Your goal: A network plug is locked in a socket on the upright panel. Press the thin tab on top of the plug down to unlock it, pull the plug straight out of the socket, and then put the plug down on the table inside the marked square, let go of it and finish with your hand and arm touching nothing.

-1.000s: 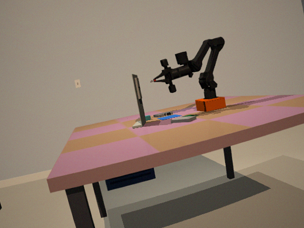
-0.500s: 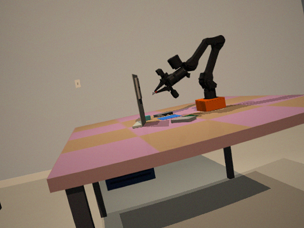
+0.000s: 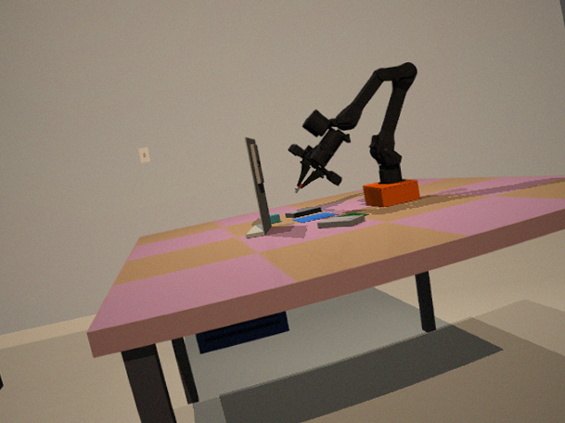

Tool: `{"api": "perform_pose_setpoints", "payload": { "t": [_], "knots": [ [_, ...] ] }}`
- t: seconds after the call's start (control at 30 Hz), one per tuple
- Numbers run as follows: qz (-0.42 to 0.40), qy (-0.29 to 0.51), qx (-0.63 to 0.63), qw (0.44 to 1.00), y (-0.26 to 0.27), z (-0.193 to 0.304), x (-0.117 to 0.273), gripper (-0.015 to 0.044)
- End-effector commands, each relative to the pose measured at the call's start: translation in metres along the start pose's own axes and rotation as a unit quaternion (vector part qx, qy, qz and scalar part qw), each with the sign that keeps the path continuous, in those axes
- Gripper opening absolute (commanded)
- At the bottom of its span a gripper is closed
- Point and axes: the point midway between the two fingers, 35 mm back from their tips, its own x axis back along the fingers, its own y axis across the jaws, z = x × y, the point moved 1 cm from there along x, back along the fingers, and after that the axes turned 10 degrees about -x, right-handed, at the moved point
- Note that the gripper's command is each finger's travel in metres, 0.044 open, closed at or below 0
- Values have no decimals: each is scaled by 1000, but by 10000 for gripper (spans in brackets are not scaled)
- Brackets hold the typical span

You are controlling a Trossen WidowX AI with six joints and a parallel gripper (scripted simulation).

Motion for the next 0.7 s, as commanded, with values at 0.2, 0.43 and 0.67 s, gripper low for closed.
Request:
{"api": "perform_pose_setpoints", "payload": {
  "t": [0.2,0.43,0.67],
  "knots": [
    [97,-2,-38,995,-25,-20,2,0],
    [98,-2,-39,994,-27,-20,-1,0],
    [98,-2,-39,994,-32,-21,-7,0]
  ]
}}
